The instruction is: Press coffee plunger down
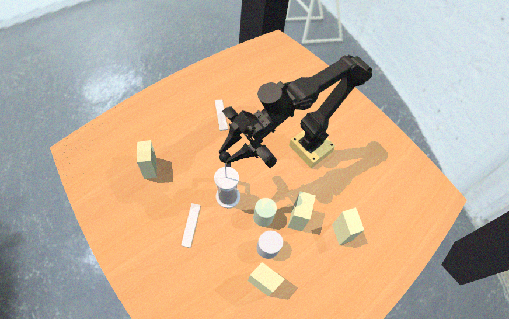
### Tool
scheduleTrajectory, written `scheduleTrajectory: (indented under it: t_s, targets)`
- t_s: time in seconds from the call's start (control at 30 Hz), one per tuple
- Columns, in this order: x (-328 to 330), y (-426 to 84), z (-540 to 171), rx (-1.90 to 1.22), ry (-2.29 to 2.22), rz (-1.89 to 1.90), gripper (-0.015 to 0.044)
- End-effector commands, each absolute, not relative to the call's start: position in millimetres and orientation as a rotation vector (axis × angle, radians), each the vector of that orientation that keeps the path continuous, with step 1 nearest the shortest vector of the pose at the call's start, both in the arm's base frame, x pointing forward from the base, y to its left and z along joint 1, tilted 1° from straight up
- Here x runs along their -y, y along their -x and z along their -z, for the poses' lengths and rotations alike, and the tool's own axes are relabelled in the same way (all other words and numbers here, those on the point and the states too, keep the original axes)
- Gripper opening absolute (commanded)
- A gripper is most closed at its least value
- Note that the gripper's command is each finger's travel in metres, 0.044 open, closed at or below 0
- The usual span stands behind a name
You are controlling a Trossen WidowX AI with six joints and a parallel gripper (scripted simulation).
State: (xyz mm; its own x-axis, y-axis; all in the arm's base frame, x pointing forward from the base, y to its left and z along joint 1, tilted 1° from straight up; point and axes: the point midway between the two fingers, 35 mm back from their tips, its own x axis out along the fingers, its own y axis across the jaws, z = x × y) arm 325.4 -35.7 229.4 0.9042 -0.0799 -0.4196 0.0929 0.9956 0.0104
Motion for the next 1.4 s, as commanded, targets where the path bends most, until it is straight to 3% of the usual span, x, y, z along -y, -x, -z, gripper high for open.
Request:
scheduleTrajectory:
  t_s: [0.0, 1.37]
  targets:
    - [35.7, -325.3, -199.6, -0.497, -0.041, 0.092, 0.0122]
    - [35.4, -340.1, -145.7, -0.496, -0.041, 0.092, 0.0122]
